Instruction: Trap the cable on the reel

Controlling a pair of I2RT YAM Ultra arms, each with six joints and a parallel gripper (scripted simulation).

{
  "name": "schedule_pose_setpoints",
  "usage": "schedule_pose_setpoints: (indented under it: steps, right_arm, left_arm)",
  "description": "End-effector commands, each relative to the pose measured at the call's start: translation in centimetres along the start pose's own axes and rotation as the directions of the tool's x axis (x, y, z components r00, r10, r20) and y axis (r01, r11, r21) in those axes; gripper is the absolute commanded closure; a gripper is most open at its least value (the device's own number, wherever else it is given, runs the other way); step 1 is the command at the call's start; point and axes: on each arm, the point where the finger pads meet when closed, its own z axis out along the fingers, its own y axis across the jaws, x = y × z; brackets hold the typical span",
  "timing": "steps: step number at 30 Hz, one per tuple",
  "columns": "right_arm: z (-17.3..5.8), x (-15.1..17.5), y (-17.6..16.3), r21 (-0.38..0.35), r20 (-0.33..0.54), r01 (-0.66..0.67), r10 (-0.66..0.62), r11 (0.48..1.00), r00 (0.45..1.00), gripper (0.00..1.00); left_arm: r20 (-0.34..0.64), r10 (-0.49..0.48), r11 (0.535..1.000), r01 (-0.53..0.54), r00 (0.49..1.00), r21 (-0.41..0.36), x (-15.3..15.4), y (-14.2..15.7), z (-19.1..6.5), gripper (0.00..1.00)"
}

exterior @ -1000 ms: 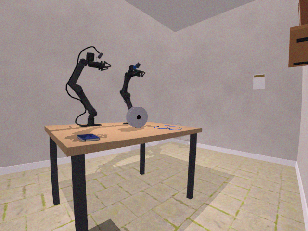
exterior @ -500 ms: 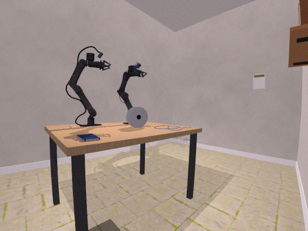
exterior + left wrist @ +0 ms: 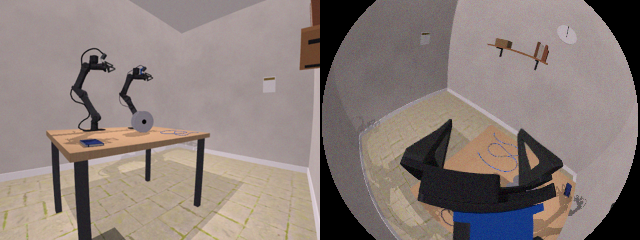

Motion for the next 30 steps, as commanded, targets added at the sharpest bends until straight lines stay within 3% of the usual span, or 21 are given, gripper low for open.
schedule_pose_setpoints:
  steps: [1,3,5,9,20,22,30]
  right_arm:
    - [-1.1,-0.9,-1.3,0.086,0.04,0.001,-0.004,0.996,0.999,0.0]
    - [-1.2,-0.9,-2.1,0.139,0.04,0.0,-0.006,0.99,0.999,0.0]
    - [-1.2,-0.9,-2.1,0.139,0.04,0.0,-0.006,0.99,0.999,0.0]
    - [-1.5,-0.9,-3.7,0.243,0.039,-0.001,-0.009,0.97,0.999,0.0]
    - [-2.9,-0.9,-7.3,0.485,0.036,-0.003,-0.016,0.875,0.999,0.0]
    - [-2.9,-0.9,-7.3,0.485,0.036,-0.003,-0.016,0.875,0.999,0.0]
    - [-4.0,-0.9,-9.0,0.598,0.033,-0.004,-0.02,0.801,0.999,0.0]
  left_arm:
    - [0.058,-0.002,0.995,0.007,0.998,-0.1,-1.5,1.5,-1.3,0.0]
    - [0.058,0.001,0.986,0.008,0.998,-0.166,-1.5,2.5,-1.5,0.0]
    - [0.058,0.001,0.986,0.008,0.998,-0.166,-1.5,2.5,-1.5,0.0]
    - [0.057,0.007,0.956,0.01,0.998,-0.294,-1.5,4.4,-2.0,0.0]
    - [0.053,0.02,0.813,0.015,0.998,-0.582,-1.4,8.7,-4.1,0.0]
    - [0.053,0.02,0.813,0.015,0.998,-0.582,-1.4,8.7,-4.1,0.0]
    - [0.049,0.026,0.704,0.016,0.998,-0.71,-1.4,10.5,-5.7,0.0]
